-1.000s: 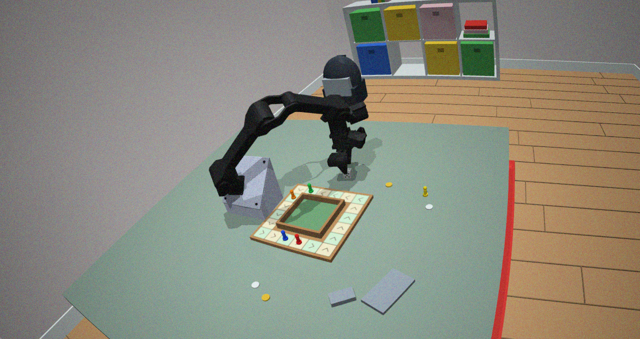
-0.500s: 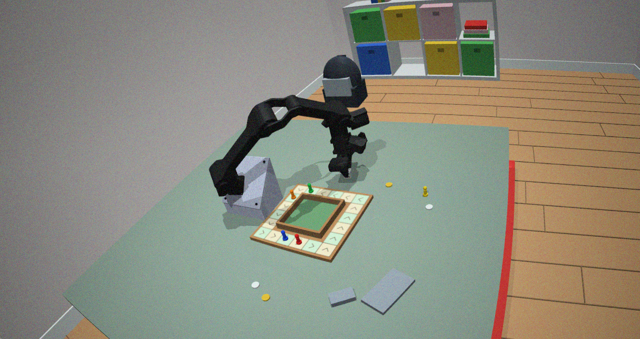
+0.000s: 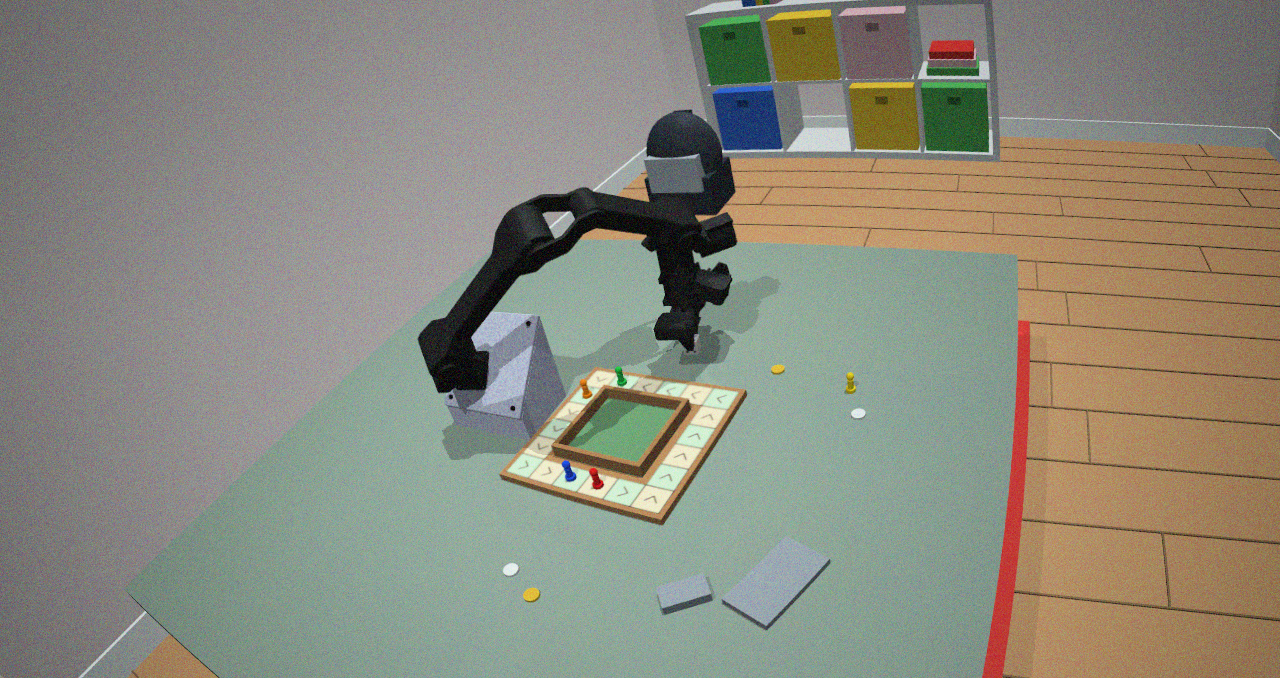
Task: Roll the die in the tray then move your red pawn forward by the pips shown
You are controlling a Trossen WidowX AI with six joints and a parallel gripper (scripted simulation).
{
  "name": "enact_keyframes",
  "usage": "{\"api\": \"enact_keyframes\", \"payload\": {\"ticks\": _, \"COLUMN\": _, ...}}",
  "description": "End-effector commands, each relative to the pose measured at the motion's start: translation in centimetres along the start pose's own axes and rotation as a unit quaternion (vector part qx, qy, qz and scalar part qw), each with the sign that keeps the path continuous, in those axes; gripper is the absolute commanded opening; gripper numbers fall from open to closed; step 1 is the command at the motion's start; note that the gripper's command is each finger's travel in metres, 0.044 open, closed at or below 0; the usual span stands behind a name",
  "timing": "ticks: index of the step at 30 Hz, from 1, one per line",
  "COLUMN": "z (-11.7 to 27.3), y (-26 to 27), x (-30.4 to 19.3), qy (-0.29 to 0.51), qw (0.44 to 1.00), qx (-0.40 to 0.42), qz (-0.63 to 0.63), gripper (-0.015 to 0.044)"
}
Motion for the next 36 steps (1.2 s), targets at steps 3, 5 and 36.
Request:
{"api": "enact_keyframes", "payload": {"ticks": 3, "z": 4.5, "y": 0.4, "x": 0.3, "qy": -0.010, "qw": 1.000, "qx": 0.008, "qz": -0.004, "gripper": 0.0000}}
{"api": "enact_keyframes", "payload": {"ticks": 5, "z": 6.0, "y": 0.5, "x": 0.2, "qy": -0.010, "qw": 1.000, "qx": 0.009, "qz": -0.004, "gripper": 0.0000}}
{"api": "enact_keyframes", "payload": {"ticks": 36, "z": 11.0, "y": -8.0, "x": -0.8, "qy": -0.013, "qw": 0.975, "qx": 0.010, "qz": 0.223, "gripper": 0.0000}}
Point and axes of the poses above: the point midway between the two fingers, 35 mm back from their tips, its own z axis back along the fingers, its own y axis across the jaws, x = y × z, the point moved 8 cm from there along z, back along the fingers, and after that the axes turned 2 degrees about z, right-handed, at the moved point
